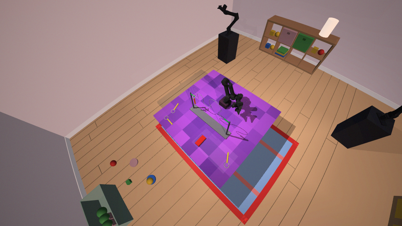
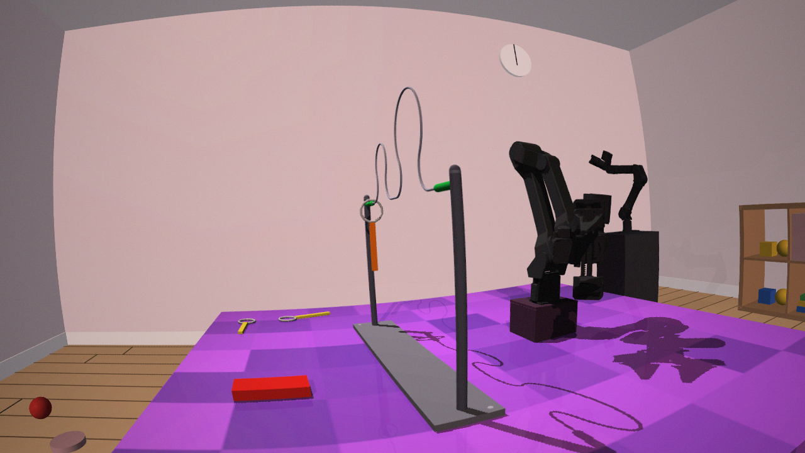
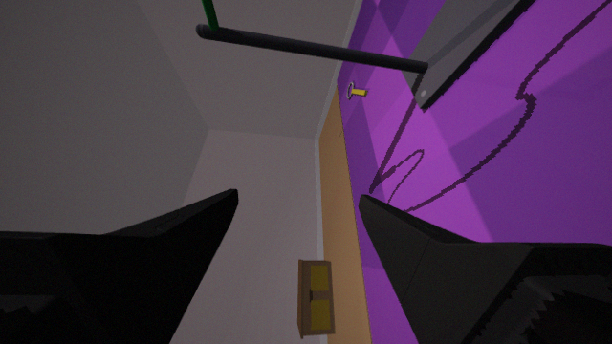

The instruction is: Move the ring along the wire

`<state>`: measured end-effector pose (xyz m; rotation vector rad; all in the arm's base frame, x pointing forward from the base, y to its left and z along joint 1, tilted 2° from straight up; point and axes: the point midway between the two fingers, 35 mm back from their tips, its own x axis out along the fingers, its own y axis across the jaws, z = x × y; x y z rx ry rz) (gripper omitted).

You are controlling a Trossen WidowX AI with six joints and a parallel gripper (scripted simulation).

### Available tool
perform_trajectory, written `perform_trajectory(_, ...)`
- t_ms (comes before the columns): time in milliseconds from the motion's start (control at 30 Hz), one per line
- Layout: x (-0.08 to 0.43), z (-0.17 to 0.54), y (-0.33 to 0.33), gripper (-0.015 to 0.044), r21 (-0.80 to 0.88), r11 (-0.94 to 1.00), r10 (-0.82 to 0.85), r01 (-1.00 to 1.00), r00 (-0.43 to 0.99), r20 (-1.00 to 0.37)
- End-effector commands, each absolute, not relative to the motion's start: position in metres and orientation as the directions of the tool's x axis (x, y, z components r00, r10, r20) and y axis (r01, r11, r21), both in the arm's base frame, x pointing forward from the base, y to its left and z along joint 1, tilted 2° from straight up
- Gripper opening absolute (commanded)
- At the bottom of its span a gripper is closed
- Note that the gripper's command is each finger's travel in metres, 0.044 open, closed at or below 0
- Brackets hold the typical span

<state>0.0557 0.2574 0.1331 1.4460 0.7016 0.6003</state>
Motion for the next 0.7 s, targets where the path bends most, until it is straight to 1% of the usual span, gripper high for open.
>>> perform_trajectory(0, 0.057, 0.133, 0.258, 0.0374, 0.998, 0.049, 0.740, 0.046, 0.670, -0.068)
perform_trajectory(267, 0.096, 0.129, 0.264, 0.0164, 0.986, 0.160, 0.691, -0.034, 0.717, -0.088)
perform_trajectory(667, 0.167, 0.121, 0.258, 0.0160, 0.929, 0.348, 0.606, -0.127, 0.787, -0.120)
